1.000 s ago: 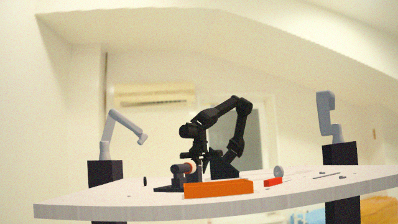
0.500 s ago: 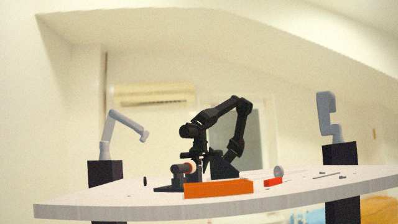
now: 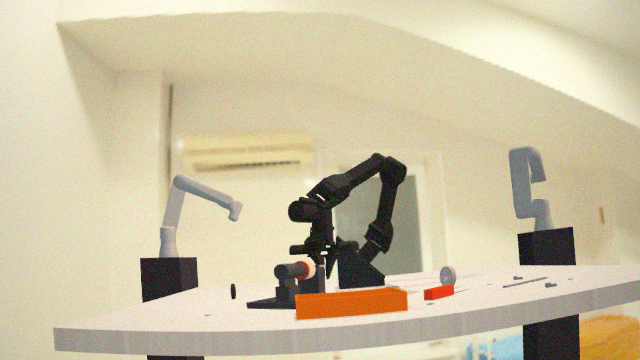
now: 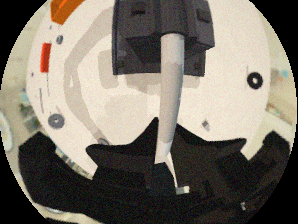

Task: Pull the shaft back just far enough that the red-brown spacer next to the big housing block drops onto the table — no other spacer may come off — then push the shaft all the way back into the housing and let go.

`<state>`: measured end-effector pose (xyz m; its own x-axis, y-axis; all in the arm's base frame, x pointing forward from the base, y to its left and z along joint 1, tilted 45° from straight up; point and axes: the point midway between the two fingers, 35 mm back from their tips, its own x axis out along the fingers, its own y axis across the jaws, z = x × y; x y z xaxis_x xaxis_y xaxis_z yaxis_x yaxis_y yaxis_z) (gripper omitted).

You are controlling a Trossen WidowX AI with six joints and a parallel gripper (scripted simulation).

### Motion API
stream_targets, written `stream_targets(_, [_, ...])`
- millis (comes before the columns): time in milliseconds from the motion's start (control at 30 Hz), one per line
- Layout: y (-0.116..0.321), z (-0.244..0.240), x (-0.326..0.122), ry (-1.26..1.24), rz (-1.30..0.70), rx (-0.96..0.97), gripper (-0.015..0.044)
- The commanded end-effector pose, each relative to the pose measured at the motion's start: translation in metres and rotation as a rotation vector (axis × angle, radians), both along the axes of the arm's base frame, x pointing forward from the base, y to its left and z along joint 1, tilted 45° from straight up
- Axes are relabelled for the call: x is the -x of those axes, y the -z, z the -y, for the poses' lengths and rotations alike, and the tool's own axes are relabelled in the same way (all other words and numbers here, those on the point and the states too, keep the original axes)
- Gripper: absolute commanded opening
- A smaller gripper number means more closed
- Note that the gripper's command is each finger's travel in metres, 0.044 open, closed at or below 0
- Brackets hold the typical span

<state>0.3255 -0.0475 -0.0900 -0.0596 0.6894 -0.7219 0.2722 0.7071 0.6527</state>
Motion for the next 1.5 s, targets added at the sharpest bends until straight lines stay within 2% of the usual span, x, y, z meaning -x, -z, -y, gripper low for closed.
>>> stream_targets(0, [-0.0009, -0.0003, 0.0014, -0.004, 0.0, -0.001, 0.0])
stream_targets(1467, [-0.0018, -0.0009, 0.0052, -0.004, 0.0, -0.001, 0.0])
